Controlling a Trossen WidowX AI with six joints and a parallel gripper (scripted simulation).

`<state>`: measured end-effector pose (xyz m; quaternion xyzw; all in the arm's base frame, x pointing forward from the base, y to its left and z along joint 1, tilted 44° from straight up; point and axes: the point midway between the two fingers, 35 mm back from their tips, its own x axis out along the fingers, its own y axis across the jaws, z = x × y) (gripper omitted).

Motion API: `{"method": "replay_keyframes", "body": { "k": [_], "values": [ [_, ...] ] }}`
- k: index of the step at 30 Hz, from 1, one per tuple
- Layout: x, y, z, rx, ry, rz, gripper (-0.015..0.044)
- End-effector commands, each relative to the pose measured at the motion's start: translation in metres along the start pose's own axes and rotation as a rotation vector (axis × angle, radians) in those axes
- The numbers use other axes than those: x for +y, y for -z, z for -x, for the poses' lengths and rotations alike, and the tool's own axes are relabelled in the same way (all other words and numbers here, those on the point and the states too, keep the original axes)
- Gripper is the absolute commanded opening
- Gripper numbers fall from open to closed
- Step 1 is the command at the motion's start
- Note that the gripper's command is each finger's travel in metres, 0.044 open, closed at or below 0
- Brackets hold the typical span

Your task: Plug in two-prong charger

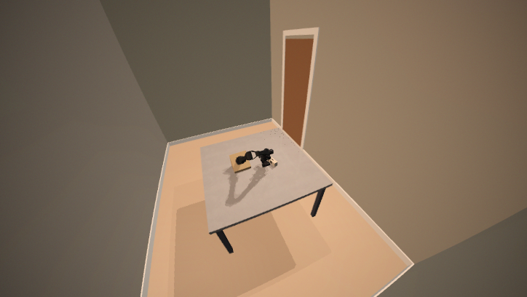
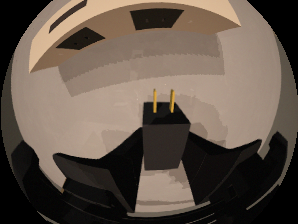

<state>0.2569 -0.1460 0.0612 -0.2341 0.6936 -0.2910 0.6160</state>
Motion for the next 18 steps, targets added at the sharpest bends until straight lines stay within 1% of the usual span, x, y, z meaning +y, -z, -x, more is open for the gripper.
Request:
{"method": "replay_keyframes", "body": {
  "k": [1, 18],
  "values": [
    [-0.003, 0.0, -0.002, 0.0, 0.008, 0.054, 0.0],
    [-0.002, -0.017, -0.002, 0.001, 0.01, 0.083, 0.0]
  ]
}}
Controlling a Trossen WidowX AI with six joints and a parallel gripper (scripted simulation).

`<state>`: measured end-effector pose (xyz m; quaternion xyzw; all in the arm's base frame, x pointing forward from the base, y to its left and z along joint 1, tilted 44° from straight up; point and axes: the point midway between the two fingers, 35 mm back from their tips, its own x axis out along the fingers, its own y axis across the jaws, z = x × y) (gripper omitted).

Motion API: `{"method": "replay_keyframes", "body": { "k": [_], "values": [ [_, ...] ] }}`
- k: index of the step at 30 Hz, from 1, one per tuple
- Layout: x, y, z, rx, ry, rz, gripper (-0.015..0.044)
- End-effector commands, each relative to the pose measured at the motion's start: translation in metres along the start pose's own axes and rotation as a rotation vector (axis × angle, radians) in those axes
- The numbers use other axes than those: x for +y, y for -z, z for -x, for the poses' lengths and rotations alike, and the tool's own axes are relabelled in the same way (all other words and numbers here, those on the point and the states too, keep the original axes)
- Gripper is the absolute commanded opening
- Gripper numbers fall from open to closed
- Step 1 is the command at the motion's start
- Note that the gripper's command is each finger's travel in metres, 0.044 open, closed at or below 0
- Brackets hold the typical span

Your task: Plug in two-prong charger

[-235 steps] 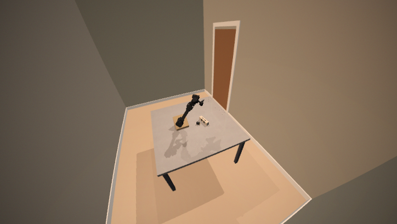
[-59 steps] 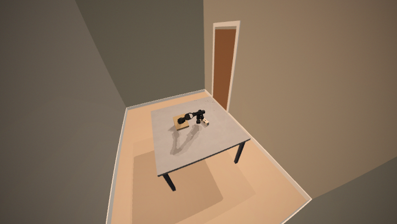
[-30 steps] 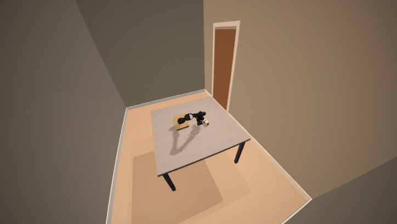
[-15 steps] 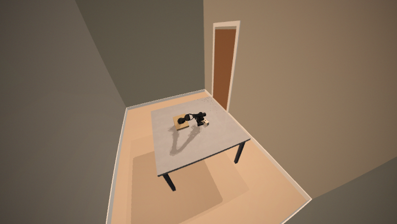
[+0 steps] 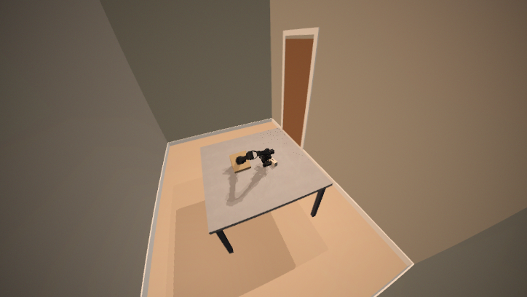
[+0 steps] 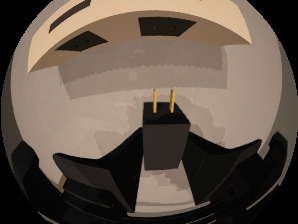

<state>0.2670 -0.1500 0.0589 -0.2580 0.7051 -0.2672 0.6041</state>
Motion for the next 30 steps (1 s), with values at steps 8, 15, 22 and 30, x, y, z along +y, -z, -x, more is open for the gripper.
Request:
{"method": "replay_keyframes", "body": {
  "k": [8, 15, 22, 30],
  "values": [
    [-0.002, -0.015, 0.002, -0.003, 0.007, 0.025, 0.0],
    [-0.002, -0.023, 0.002, -0.003, 0.008, 0.038, 0.0],
    [-0.002, -0.031, 0.001, -0.003, 0.009, 0.051, 0.0],
    [-0.003, -0.037, 0.001, -0.002, 0.01, 0.063, 0.0]
  ]
}}
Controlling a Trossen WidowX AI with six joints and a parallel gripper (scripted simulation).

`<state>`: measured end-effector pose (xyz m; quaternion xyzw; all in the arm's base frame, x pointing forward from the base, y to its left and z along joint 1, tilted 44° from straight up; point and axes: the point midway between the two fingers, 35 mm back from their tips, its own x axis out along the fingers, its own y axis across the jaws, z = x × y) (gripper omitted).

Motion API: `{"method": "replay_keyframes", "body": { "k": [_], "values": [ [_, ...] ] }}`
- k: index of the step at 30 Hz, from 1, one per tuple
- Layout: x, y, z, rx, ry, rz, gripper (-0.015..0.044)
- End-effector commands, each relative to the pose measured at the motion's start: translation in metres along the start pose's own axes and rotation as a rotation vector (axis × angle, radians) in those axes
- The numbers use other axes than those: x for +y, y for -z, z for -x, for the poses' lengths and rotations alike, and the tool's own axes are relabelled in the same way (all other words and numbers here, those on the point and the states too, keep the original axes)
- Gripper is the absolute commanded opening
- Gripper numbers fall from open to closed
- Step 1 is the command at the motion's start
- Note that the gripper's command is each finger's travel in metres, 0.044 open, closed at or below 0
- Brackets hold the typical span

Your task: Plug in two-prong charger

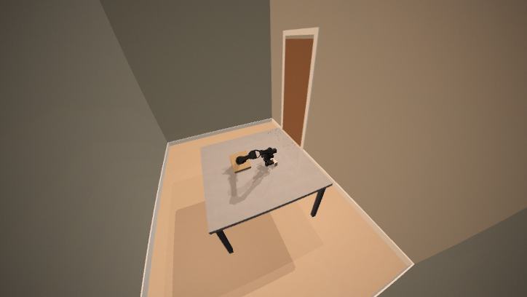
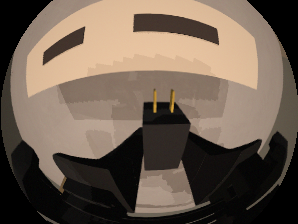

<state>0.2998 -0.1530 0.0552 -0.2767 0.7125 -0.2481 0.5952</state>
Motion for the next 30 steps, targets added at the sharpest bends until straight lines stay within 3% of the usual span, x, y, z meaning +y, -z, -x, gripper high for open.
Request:
{"method": "replay_keyframes", "body": {
  "k": [1, 30],
  "values": [
    [-0.0026, -0.0043, 0.0014, -0.004, 0.005, 0.006, 0.0],
    [-0.004, -0.0067, 0.0022, -0.004, 0.005, 0.006, 0.0]
  ]
}}
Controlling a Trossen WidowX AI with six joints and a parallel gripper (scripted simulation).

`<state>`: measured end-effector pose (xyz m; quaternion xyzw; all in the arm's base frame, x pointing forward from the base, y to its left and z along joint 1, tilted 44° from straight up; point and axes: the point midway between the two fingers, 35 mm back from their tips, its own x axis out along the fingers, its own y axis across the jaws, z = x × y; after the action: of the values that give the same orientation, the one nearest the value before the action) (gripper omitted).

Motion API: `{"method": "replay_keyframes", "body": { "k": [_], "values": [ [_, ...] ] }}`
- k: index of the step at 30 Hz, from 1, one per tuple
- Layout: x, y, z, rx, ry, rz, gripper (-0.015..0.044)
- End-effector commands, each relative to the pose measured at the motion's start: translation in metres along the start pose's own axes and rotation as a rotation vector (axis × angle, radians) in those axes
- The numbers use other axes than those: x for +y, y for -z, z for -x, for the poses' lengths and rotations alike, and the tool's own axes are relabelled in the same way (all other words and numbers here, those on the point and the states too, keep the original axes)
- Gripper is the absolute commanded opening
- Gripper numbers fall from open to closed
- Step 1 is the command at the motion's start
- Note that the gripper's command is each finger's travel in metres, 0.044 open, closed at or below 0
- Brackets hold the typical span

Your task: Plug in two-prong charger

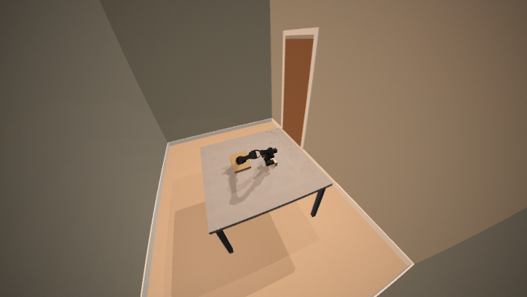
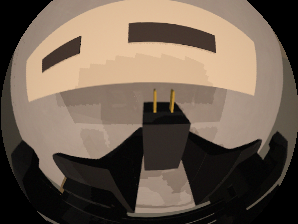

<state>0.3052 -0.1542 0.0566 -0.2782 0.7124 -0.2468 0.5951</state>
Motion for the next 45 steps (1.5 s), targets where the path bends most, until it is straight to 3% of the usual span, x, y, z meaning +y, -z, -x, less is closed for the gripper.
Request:
{"method": "replay_keyframes", "body": {
  "k": [1, 45],
  "values": [
    [-0.0017, -0.0018, 0.0013, -0.002, 0.005, 0.002, 0.0],
    [-0.0019, -0.0077, 0.0021, -0.003, 0.005, 0.002, 0.0]
  ]
}}
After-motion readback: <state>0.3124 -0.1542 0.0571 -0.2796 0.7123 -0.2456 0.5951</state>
